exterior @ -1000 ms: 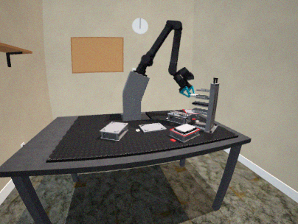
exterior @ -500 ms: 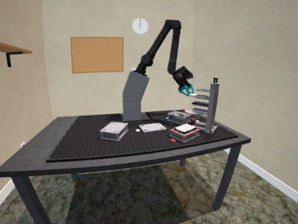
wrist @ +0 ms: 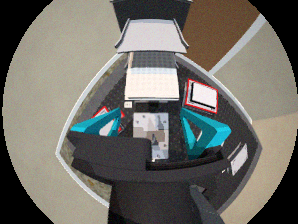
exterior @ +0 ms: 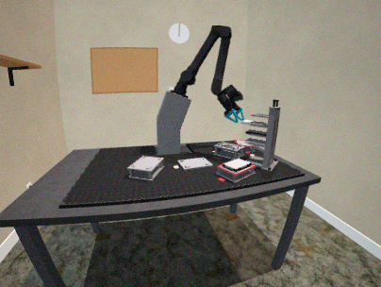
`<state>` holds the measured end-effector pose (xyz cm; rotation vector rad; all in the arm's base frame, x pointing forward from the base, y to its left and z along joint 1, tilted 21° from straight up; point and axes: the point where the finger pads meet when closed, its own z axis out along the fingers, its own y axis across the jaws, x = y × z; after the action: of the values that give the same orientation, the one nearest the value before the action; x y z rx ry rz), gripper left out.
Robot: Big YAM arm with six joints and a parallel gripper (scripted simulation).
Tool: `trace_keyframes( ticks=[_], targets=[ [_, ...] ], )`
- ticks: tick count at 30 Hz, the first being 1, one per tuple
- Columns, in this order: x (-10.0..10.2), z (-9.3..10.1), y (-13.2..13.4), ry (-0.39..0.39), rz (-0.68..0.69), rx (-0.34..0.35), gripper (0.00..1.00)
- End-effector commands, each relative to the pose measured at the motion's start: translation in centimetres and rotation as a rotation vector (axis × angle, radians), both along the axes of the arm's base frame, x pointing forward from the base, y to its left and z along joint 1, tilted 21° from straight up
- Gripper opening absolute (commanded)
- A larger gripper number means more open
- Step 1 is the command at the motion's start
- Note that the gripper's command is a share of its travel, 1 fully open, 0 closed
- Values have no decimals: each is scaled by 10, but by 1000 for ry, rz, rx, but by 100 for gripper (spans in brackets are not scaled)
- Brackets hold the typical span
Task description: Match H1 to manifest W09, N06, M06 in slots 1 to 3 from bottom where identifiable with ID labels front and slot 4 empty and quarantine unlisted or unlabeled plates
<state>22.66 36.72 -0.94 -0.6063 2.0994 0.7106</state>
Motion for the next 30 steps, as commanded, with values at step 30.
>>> trace_keyframes(
  ticks=[30],
  targets=[
    [-41, -11, -33, 5, -2, 8, 100]
  ],
)
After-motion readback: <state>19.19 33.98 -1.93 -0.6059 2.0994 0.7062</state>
